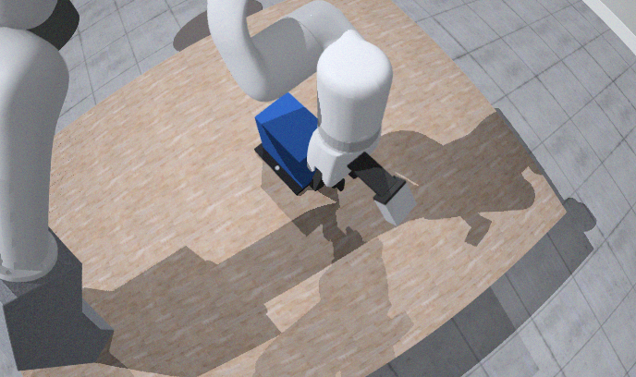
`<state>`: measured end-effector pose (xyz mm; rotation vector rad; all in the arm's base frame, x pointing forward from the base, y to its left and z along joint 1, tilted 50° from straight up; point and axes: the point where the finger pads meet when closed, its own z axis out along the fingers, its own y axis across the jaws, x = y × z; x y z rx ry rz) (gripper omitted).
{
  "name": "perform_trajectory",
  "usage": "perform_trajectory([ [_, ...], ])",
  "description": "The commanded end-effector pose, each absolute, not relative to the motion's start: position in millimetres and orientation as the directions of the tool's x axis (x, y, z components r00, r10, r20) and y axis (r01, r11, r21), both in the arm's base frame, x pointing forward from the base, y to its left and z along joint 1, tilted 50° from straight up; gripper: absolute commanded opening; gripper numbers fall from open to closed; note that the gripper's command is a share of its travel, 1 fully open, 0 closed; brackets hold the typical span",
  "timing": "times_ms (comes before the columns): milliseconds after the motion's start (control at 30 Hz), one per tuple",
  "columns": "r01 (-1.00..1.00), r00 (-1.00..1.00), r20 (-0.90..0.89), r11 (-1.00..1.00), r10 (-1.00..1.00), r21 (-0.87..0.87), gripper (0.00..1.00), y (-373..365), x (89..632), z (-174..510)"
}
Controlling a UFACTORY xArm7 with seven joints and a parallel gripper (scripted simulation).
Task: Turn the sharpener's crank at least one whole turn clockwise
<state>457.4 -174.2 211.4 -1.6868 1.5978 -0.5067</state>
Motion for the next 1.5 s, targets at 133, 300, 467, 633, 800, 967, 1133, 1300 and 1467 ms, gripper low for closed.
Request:
perform_trajectory([
  [133,-0.672,0.142,-0.203,0.057,-0.969,-0.739,0.0,-176,462,217],
  [300,-0.672,0.142,-0.203,0.057,-0.969,-0.739,0.0,-176,470,222],
  [467,-0.672,0.142,-0.203,0.057,-0.969,-0.739,0.0,-175,477,226],
  [633,-0.672,0.142,-0.203,0.056,-0.969,-0.739,0.0,-174,489,228],
  [800,-0.672,0.142,-0.203,0.056,-0.969,-0.739,0.0,-173,500,228],
  [967,-0.672,0.142,-0.203,0.056,-0.969,-0.739,0.0,-172,506,227],
  [1133,-0.672,0.142,-0.203,0.056,-0.969,-0.739,0.0,-170,514,224],
  [1300,-0.672,0.142,-0.203,0.057,-0.969,-0.739,0.0,-168,520,220],
  [1467,-0.672,0.142,-0.203,0.056,-0.969,-0.739,0.0,-167,525,217],
])
